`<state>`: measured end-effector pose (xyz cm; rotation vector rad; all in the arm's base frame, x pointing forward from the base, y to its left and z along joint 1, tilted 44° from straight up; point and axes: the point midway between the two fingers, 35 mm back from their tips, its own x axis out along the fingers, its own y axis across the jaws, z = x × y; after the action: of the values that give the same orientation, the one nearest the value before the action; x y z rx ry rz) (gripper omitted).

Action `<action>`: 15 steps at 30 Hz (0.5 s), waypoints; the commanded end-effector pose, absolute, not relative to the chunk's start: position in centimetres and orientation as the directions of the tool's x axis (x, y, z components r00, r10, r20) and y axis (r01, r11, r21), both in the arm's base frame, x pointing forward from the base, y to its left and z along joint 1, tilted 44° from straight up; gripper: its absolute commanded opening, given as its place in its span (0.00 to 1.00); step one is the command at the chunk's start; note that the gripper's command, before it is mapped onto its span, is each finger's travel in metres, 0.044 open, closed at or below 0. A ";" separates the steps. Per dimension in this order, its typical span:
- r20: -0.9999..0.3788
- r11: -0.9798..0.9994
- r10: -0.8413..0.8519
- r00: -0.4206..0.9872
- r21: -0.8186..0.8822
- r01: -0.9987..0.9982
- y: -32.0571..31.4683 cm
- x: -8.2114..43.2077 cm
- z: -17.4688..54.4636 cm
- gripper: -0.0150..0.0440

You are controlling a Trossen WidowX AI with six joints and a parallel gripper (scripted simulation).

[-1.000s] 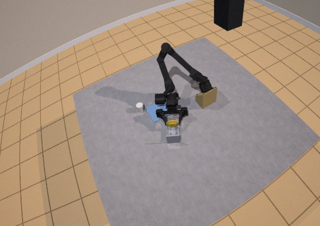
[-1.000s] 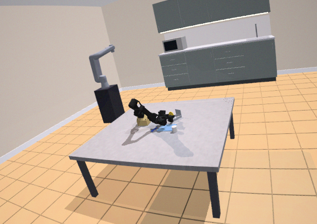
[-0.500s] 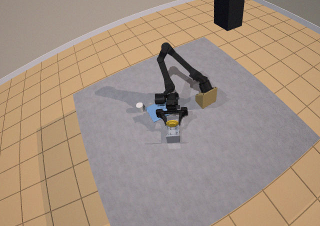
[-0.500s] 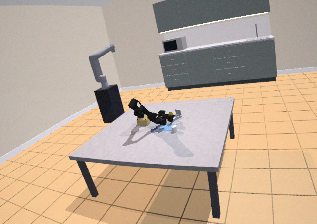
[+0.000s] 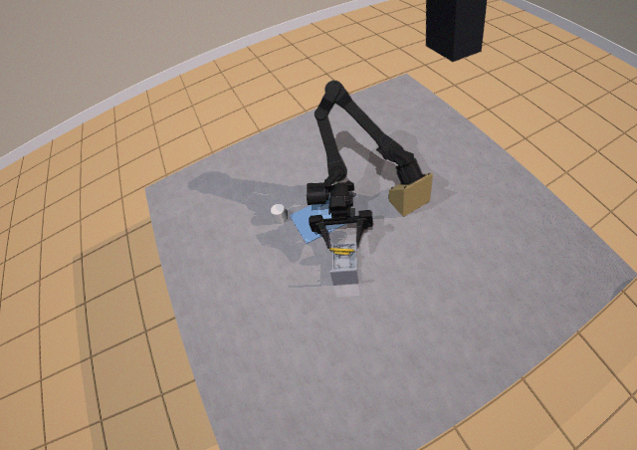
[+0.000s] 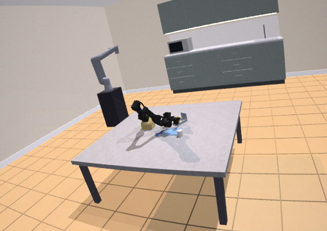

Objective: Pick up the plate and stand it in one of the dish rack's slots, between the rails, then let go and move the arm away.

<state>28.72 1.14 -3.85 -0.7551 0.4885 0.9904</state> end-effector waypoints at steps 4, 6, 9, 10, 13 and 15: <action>-0.668 0.323 0.570 0.478 -0.352 -0.878 6.2 29.0 1.5 0.93; -0.661 0.327 0.576 0.481 -0.352 -0.877 7.6 29.1 3.0 0.93; -0.658 0.329 0.578 0.482 -0.352 -0.876 8.1 29.3 3.6 0.93; -0.661 0.332 0.577 0.480 -0.348 -0.877 8.1 29.3 3.6 0.93; -0.697 0.365 0.553 0.456 -0.289 -0.885 8.3 29.2 3.3 0.93; -0.727 0.394 0.532 0.434 -0.241 -0.887 8.5 29.0 3.1 0.93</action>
<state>28.99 8.22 3.07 -0.7078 0.5470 0.9873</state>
